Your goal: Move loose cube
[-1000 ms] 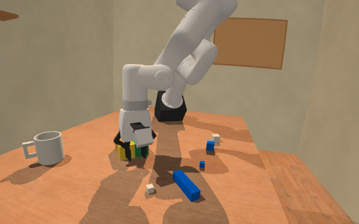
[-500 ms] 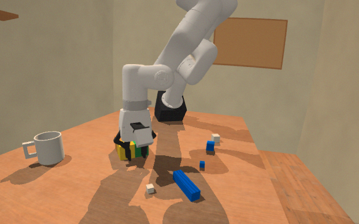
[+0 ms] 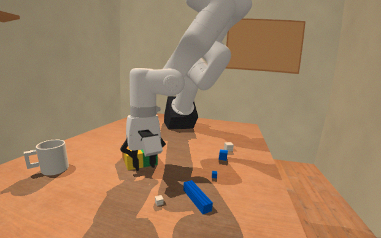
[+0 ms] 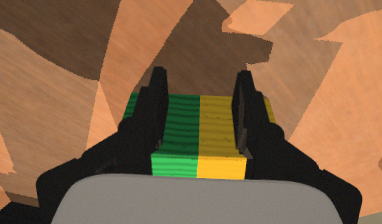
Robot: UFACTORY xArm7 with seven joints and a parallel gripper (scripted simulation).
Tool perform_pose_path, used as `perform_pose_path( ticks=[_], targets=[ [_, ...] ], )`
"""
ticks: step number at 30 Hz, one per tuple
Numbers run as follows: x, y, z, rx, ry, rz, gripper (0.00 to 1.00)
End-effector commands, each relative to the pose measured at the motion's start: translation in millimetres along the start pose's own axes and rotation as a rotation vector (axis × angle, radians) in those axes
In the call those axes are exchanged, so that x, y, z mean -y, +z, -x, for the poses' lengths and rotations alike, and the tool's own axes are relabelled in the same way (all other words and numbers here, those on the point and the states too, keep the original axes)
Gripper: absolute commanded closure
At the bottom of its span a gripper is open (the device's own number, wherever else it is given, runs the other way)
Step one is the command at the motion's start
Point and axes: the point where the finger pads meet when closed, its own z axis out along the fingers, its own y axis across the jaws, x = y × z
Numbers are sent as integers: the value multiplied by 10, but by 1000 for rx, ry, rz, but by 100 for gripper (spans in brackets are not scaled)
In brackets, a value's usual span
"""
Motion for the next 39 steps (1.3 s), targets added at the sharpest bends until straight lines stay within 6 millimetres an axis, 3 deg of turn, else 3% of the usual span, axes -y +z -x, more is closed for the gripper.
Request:
perform_pose_path(
  ticks=[1, 39],
  targets=[
    [-12, -8, 4, -1, 1, 3, 52],
    [-12, -9, -96, -1, 1, 3, 52]
  ],
)
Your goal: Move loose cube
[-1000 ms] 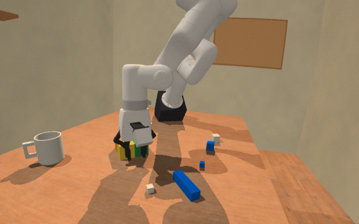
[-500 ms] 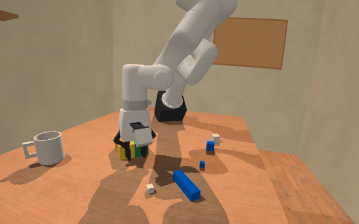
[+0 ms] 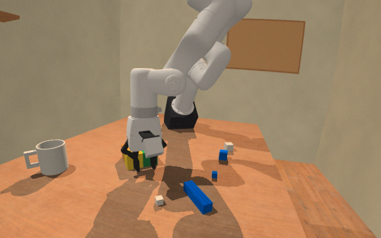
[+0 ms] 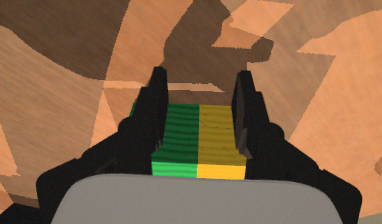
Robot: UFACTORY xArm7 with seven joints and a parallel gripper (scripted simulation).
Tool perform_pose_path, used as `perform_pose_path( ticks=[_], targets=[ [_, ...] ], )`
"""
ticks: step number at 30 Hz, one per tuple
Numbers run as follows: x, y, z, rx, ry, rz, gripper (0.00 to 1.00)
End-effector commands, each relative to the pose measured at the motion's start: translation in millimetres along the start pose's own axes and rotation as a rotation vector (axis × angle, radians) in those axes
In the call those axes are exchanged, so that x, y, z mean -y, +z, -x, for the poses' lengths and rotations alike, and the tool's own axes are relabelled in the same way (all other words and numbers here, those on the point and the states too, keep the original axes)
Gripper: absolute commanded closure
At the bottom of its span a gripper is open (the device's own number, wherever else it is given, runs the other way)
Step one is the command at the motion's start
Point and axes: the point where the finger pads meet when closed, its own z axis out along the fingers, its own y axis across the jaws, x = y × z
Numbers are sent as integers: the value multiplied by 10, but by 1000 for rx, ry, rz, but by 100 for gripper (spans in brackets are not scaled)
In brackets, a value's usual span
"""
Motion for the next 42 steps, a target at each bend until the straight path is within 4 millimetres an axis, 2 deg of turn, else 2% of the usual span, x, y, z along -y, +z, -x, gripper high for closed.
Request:
perform_pose_path(
  ticks=[1, 18, 33, 35, 42],
  targets=[
    [-12, -9, -7, -1, 0, 3, 52],
    [-11, -154, -7, -1, 0, 3, 52],
    [-10, -580, -6, -1, 0, 3, 52],
    [-10, -580, -6, -1, 0, 3, 52],
    [-10, -760, -6, -1, 0, 3, 52]
  ],
)
